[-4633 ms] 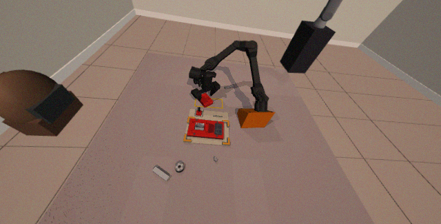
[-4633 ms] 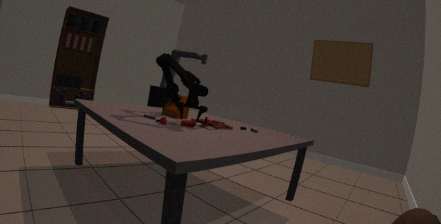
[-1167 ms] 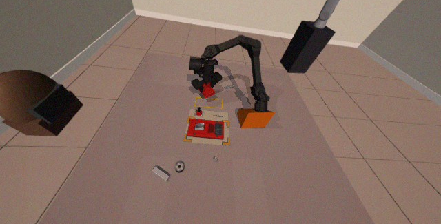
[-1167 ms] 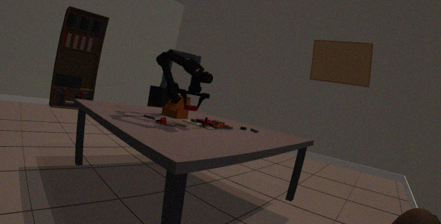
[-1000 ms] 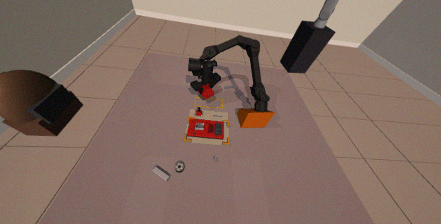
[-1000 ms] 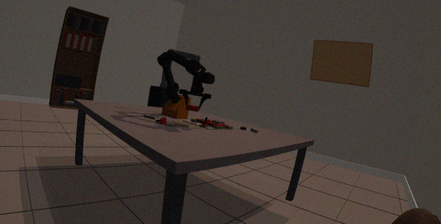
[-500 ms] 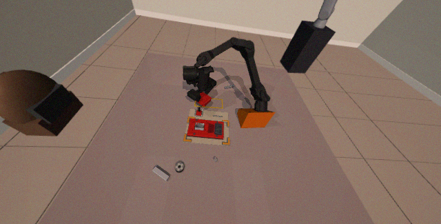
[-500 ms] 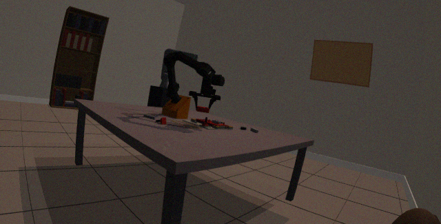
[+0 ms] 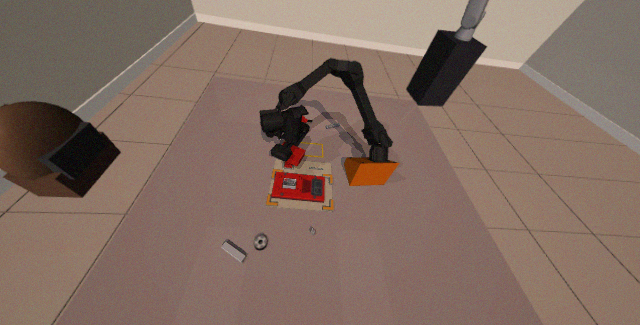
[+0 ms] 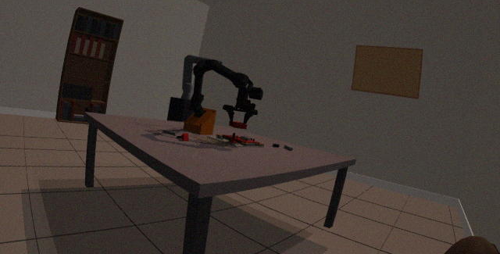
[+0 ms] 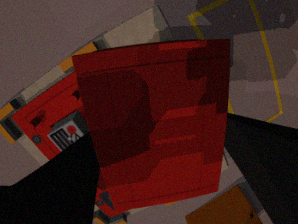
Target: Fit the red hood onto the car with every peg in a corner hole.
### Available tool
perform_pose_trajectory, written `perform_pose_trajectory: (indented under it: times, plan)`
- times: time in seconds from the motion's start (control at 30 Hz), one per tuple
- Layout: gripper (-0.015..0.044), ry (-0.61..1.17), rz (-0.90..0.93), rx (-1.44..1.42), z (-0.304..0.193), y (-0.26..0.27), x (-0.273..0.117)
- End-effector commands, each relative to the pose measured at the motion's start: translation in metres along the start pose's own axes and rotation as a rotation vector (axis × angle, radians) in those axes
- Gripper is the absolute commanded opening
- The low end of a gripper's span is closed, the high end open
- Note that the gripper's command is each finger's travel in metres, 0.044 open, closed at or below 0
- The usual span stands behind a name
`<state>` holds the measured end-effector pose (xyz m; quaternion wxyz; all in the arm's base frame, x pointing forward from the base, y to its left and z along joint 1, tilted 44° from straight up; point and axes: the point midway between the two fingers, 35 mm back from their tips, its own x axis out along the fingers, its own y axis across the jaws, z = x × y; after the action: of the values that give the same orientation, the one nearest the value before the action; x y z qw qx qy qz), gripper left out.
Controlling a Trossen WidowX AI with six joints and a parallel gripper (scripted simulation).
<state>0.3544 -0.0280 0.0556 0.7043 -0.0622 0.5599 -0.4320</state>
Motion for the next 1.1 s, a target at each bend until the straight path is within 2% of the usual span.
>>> perform_pose_trajectory:
  times: [0.0,0.6,0.8,1.07]
  plan:
    - [0.0,0.0,0.004,-0.062,-0.005,0.013,-0.002]
    - [0.0,-0.01,-0.003,-0.358,-0.039,0.077,-0.003]
    - [0.0,-0.011,-0.004,-0.381,-0.041,0.081,-0.002]
    - [0.0,-0.012,-0.005,-0.381,-0.041,0.081,0.029]
